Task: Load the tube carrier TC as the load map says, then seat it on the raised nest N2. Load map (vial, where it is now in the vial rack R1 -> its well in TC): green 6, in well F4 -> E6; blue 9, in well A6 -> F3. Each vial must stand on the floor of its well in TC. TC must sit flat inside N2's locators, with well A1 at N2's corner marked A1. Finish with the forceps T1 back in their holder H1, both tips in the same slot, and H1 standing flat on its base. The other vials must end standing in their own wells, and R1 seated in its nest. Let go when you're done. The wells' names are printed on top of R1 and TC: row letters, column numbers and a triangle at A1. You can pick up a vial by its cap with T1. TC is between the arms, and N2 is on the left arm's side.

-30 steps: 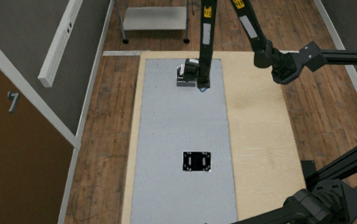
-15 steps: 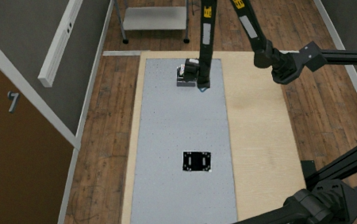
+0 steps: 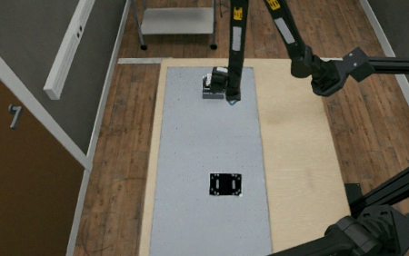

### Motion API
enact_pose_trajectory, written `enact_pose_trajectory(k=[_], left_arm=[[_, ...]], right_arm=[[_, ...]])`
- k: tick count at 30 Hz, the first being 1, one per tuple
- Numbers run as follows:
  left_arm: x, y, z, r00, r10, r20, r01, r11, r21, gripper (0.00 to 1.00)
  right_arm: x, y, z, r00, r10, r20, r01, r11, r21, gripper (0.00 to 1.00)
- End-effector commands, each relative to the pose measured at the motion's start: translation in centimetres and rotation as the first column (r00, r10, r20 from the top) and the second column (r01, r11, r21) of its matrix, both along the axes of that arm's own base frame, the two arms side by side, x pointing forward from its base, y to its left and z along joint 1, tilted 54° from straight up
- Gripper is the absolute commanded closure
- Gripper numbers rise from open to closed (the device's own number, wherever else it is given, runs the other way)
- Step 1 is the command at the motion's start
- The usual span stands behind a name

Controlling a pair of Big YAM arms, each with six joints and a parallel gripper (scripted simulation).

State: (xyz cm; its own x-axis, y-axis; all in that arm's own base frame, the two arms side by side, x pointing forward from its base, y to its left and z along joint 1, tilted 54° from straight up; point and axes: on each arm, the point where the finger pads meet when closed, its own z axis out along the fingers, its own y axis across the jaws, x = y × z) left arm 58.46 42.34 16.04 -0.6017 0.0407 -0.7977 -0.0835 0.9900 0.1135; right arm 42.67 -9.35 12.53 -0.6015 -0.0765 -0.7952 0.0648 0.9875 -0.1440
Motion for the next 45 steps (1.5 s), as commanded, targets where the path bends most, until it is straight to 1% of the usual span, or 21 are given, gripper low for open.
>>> enact_pose_trajectory(k=[1, 6, 7, 12, 15, 18, 24, 28, 32, 36, 41, 45], left_arm=[[0.97, 0.39, 0.90, 1.000, 0.003, 0.017, -0.003, 1.000, 0.010, 1.00], [1.15, 0.28, 0.53, 1.000, 0.001, 0.014, -0.001, 1.000, 0.007, 1.00], [1.13, 0.30, 1.02, 1.000, 0.001, 0.020, -0.001, 1.000, 0.012, 1.00], [1.32, 0.28, 0.39, 1.000, 0.000, 0.015, 0.000, 1.000, 0.007, 1.00], [1.26, 0.39, 1.06, 1.000, 0.002, 0.022, -0.002, 1.000, 0.014, 1.00], [1.43, 0.29, 0.36, 1.000, 0.000, 0.015, 0.000, 1.000, 0.007, 1.00], [1.27, 0.56, 0.78, 1.000, 0.004, 0.020, -0.004, 1.000, 0.012, 1.00], [1.45, 0.44, 0.22, 1.000, 0.002, 0.014, -0.002, 1.000, 0.006, 1.00], [1.61, 0.27, 0.84, 1.000, -0.001, 0.020, 0.000, 1.000, 0.012, 1.00], [1.61, 0.42, 0.19, 1.000, 0.002, 0.012, -0.002, 1.000, 0.005, 1.00], [1.62, 0.46, 0.90, 1.000, 0.001, 0.022, -0.002, 1.000, 0.013, 1.00], [1.84, 0.37, 0.13, 1.000, 0.000, 0.016, 0.000, 1.000, 0.008, 1.00]], right_arm=[[0.04, -0.02, 0.26, 1.000, -0.005, 0.008, 0.005, 1.000, 0.004, 0.76], [0.04, -0.02, 0.26, 1.000, -0.005, 0.008, 0.005, 1.000, 0.004, 0.76], [0.04, -0.02, 0.26, 1.000, -0.005, 0.008, 0.005, 1.000, 0.004, 0.76], [0.04, -0.02, 0.26, 1.000, -0.005, 0.008, 0.005, 1.000, 0.004, 0.76], [0.04, -0.02, 0.26, 1.000, -0.005, 0.008, 0.005, 1.000, 0.004, 0.76], [0.04, -0.02, 0.26, 1.000, -0.005, 0.008, 0.005, 1.000, 0.004, 0.76], [0.04, -0.02, 0.26, 1.000, -0.005, 0.008, 0.005, 1.000, 0.004, 0.76], [0.04, -0.02, 0.26, 1.000, -0.005, 0.008, 0.005, 1.000, 0.004, 0.76], [0.04, -0.02, 0.26, 1.000, -0.005, 0.008, 0.005, 1.000, 0.004, 0.76], [0.04, -0.02, 0.26, 1.000, -0.005, 0.008, 0.005, 1.000, 0.004, 0.76], [0.04, -0.02, 0.26, 1.000, -0.005, 0.008, 0.005, 1.000, 0.004, 0.76], [0.04, -0.02, 0.26, 1.000, -0.005, 0.008, 0.005, 1.000, 0.004, 0.76]])
